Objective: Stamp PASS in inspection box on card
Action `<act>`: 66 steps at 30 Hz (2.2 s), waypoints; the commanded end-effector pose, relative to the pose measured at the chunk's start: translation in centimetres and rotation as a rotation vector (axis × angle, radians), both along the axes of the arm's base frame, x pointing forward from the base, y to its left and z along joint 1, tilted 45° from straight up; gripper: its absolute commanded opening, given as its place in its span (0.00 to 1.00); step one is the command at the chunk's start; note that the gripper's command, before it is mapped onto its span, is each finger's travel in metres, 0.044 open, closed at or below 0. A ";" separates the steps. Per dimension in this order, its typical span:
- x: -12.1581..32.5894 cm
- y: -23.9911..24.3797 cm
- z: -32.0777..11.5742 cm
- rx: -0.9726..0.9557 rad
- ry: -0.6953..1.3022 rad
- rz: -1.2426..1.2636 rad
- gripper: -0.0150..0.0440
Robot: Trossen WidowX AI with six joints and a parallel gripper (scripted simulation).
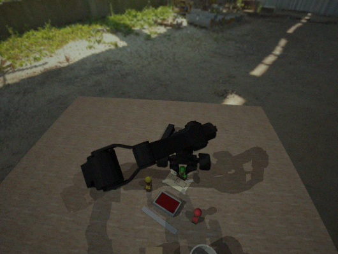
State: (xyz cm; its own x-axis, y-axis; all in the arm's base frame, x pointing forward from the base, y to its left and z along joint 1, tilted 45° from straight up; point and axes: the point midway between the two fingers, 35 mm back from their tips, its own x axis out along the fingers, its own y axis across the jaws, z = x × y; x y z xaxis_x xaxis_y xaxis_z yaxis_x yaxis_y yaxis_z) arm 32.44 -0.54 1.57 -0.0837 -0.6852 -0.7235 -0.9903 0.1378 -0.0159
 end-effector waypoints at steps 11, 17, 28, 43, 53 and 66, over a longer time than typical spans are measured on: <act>-0.1 -0.7 -0.7 -0.004 0.005 0.004 0.25; -0.2 -1.0 -1.0 -0.004 0.005 0.005 0.25; -0.3 -1.5 -1.5 -0.005 0.006 0.005 0.25; -0.4 -2.2 -2.2 -0.006 0.006 0.005 0.25; -0.5 -2.6 -2.6 -0.007 0.006 0.006 0.25; -0.6 -2.9 -2.9 -0.007 0.007 0.006 0.25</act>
State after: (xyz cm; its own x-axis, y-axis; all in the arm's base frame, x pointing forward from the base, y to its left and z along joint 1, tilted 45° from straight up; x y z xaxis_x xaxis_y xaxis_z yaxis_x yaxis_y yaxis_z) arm 31.84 -3.36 -1.24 -0.0854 -0.6886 -0.7201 -0.9907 0.1357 -0.0122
